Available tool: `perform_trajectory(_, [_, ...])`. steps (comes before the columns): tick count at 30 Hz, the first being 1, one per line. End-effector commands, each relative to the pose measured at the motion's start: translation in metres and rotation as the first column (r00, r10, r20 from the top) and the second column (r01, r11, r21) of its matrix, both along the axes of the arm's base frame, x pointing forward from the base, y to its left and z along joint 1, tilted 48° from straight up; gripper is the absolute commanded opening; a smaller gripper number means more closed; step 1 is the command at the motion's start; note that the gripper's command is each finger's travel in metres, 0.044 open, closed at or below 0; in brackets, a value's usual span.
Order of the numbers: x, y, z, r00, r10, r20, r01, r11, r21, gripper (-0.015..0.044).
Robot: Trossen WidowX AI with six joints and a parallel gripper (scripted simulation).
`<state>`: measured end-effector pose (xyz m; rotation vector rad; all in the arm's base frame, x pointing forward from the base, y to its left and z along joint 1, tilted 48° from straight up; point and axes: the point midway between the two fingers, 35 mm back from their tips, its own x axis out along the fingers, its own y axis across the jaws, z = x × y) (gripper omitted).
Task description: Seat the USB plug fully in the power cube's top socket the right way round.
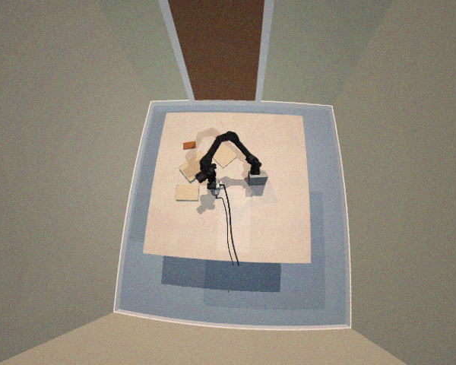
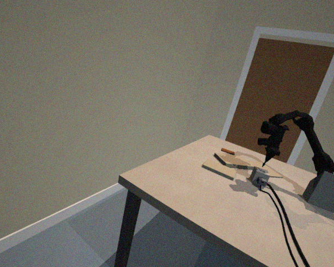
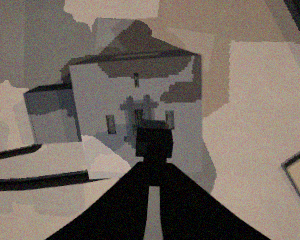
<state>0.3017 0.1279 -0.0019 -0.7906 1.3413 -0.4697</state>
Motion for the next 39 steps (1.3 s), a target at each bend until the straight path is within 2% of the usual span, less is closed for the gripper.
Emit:
perform_trajectory(1, [0.0, -0.0002, -0.0002, 0.994, -0.078, 0.079, 0.076, 0.997, 0.025, 0.0])
perform_trajectory(19, [0.0, -0.0002, -0.0002, 0.84, -0.396, 0.371, 0.35, 0.918, 0.187, 0.0])
perform_trajectory(39, [0.0, -0.0002, -0.0002, 0.467, -0.681, 0.564, 0.528, 0.727, 0.439, 0.0])
